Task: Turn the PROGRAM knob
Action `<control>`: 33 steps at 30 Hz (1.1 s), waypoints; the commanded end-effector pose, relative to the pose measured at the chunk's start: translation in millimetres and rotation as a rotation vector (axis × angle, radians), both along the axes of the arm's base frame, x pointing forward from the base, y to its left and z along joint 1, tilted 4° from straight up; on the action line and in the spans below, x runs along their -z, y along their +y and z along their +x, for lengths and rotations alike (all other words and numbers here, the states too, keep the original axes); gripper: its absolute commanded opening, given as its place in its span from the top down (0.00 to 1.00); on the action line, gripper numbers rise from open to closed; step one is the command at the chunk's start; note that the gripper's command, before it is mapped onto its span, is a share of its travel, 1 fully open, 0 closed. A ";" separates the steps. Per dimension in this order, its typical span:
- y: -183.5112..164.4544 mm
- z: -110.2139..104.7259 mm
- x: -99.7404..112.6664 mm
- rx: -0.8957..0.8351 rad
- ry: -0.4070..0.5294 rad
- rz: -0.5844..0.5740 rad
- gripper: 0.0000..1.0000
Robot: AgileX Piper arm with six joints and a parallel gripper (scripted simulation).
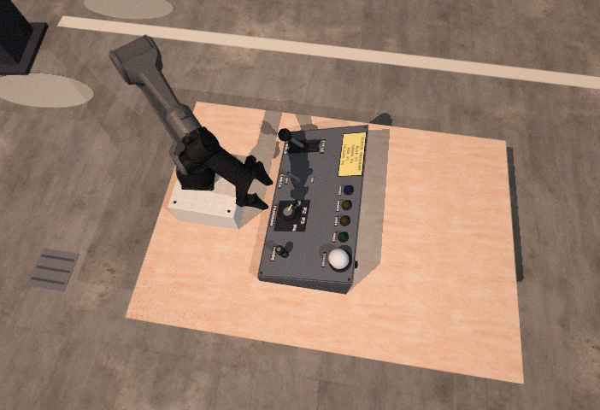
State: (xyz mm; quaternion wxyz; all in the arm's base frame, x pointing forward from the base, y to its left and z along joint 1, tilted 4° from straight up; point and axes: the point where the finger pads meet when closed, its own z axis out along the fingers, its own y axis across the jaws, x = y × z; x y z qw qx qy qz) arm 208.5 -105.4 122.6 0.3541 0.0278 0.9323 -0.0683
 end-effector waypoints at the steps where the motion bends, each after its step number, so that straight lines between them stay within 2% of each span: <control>1: -4.9 -3.6 1.2 0.012 -0.011 -0.014 0.00; 12: -15.7 -11.8 3.9 0.041 -0.031 -0.050 0.00; 33: -16.3 -12.3 4.0 0.043 -0.032 -0.052 0.00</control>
